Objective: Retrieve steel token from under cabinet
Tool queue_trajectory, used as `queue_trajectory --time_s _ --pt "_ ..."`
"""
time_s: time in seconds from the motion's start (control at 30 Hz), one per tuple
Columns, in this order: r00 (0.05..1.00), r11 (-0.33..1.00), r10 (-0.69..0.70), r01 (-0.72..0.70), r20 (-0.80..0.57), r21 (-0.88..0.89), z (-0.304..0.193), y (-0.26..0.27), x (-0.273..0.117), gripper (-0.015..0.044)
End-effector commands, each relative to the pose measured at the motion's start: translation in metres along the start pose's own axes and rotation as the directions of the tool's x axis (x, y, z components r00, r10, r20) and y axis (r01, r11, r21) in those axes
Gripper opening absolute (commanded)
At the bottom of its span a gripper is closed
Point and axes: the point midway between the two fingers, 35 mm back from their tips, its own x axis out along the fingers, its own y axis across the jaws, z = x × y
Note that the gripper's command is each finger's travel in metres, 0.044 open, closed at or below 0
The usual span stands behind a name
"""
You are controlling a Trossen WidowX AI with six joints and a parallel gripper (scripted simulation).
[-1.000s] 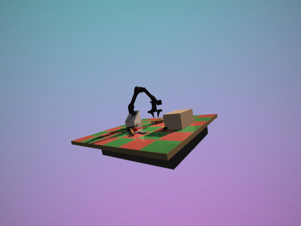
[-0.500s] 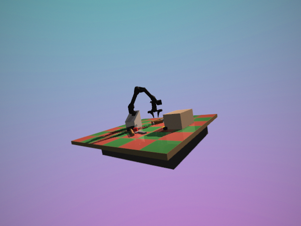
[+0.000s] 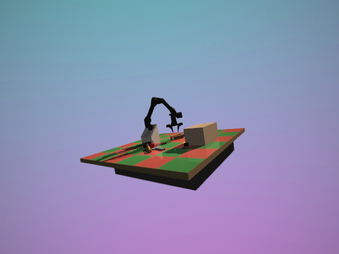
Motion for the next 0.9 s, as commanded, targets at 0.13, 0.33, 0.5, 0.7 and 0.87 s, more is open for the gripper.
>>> queue_trajectory --time_s 0.13,0.33,0.5,0.7,0.87 --pt "1.000 0.998 -0.001 0.001 -0.003 -0.070 -0.0002 -0.0001 -0.0003 0.0270" --pt "1.000 0.993 -0.001 0.001 -0.003 -0.117 -0.0002 0.0000 -0.0003 0.0270" --pt "1.000 0.988 -0.001 0.001 -0.003 -0.156 -0.0001 0.0000 -0.0004 0.0270" --pt "1.000 0.979 -0.001 0.001 -0.003 -0.203 -0.0001 0.0000 -0.0004 0.0270" --pt "1.000 0.971 -0.001 0.001 -0.003 -0.241 -0.0001 0.0000 -0.0004 0.0270"
